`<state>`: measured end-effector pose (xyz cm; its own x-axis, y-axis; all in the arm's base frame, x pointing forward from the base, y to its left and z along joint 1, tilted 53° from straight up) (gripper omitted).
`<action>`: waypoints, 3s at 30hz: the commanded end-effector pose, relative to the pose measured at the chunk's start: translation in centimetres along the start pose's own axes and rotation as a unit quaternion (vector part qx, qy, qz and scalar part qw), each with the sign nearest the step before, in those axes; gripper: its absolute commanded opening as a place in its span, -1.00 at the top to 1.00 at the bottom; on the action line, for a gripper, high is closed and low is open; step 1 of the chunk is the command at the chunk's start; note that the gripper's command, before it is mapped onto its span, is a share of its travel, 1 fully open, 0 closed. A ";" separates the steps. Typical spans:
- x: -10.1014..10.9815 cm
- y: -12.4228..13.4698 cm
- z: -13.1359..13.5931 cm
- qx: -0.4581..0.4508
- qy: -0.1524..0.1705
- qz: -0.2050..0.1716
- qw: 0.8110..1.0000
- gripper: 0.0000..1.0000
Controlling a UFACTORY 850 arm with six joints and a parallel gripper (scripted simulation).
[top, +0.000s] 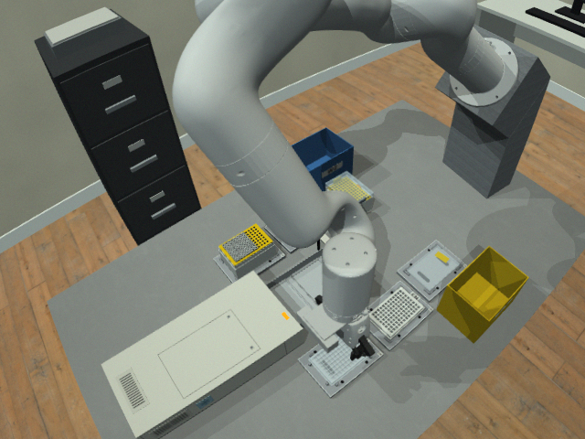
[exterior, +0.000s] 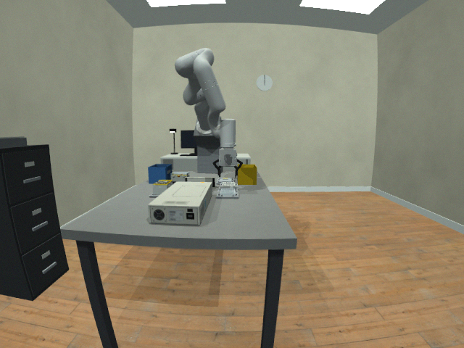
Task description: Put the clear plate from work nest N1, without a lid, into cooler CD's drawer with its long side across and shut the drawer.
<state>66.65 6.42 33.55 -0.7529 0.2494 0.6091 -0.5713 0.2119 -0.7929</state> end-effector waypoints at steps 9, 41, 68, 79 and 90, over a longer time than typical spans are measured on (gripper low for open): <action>-1.8 -0.1 0.0 0.000 0.000 0.001 1.000 -1.00; -6.4 -0.1 0.0 0.000 0.000 0.001 1.000 -1.00; -7.3 -0.1 0.0 0.000 0.000 0.001 1.000 -1.00; -7.9 -0.1 0.0 0.000 0.000 0.001 1.000 -1.00; -8.4 -0.1 0.0 0.000 0.000 0.001 1.000 -1.00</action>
<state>72.92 4.35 28.49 -0.7531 0.2492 0.6088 -0.5710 0.2118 -0.7931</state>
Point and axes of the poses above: the point where the finger pads meet when closed, its own x axis back along the fingers, its own z axis across the jaws, y = z × x, the point moved 2 cm from there along x, back along the fingers, and after that the axes turned 8 degrees about -x, right-handed, at the moved point
